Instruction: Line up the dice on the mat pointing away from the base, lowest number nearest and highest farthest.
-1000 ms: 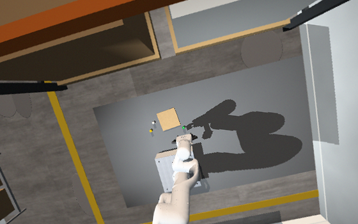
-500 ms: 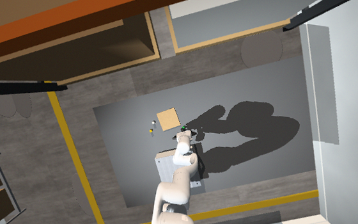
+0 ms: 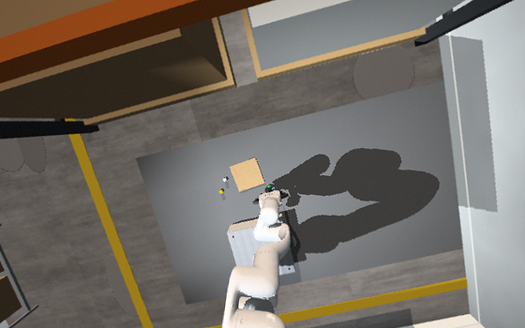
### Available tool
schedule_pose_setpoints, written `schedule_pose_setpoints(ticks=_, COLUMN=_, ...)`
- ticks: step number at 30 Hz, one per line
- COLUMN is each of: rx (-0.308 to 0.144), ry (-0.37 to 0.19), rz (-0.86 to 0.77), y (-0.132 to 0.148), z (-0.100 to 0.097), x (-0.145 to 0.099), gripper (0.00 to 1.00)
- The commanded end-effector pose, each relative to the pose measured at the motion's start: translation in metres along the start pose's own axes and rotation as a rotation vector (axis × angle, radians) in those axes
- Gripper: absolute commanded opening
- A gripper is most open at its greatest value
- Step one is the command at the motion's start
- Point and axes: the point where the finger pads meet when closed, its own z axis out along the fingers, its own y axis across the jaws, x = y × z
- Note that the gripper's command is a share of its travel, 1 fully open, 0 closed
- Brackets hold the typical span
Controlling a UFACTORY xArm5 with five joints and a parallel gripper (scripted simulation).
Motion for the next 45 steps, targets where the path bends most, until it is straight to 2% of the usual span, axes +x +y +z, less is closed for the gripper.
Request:
schedule_pose_setpoints(ticks=1, rx=0.001, ry=-0.002, rz=0.000, y=0.000, z=-0.001, x=-0.001, gripper=1.00)
schedule_pose_setpoints(ticks=30, rx=0.001, ry=-0.002, rz=0.000, y=0.005, z=-0.001, x=-0.003, gripper=1.00)
schedule_pose_setpoints(ticks=36, rx=0.002, ry=-0.003, rz=0.000, y=0.025, z=-0.001, x=-0.012, gripper=1.00)
schedule_pose_setpoints(ticks=44, rx=0.005, ry=-0.006, rz=0.000, y=0.076, z=-0.002, x=-0.034, gripper=1.00)
schedule_pose_setpoints(ticks=45, rx=0.005, ry=-0.006, rz=0.000, y=0.076, z=-0.002, x=-0.034, gripper=1.00)
